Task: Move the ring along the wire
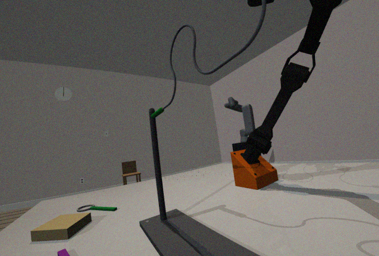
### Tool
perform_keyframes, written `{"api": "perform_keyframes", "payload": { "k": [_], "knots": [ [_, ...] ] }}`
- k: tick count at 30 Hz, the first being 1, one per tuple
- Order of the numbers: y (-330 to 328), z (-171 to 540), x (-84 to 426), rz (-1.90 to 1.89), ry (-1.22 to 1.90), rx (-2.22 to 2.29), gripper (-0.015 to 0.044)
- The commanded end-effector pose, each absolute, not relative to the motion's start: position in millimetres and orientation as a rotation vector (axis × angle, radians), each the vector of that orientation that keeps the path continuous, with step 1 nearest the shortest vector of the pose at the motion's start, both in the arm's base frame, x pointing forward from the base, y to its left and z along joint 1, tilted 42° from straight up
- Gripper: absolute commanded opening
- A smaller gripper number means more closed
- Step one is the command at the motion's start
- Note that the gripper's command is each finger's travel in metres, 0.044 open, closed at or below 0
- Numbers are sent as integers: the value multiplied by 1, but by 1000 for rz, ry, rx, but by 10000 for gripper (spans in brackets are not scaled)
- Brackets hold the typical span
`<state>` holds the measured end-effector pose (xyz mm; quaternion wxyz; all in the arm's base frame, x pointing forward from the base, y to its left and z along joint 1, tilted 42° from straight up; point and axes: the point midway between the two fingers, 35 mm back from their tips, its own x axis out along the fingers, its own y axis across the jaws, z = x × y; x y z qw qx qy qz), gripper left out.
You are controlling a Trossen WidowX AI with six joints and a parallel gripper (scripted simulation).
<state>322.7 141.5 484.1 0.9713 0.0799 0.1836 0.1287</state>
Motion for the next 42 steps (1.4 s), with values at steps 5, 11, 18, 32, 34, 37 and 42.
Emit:
{"api": "perform_keyframes", "payload": {
  "k": [5, 11, 18, 32, 34, 37, 42],
  "knots": [
    [145, 483, 322, 290, 375, 257, -150],
    [148, 484, 322, 312, 375, 331, -150],
    [150, 485, 322, 338, 375, 417, -150],
    [156, 487, 321, 387, 370, 591, -150],
    [156, 488, 321, 394, 369, 616, -150],
    [157, 488, 321, 405, 367, 653, -150],
    [159, 490, 321, 422, 364, 716, -150]
  ]
}}
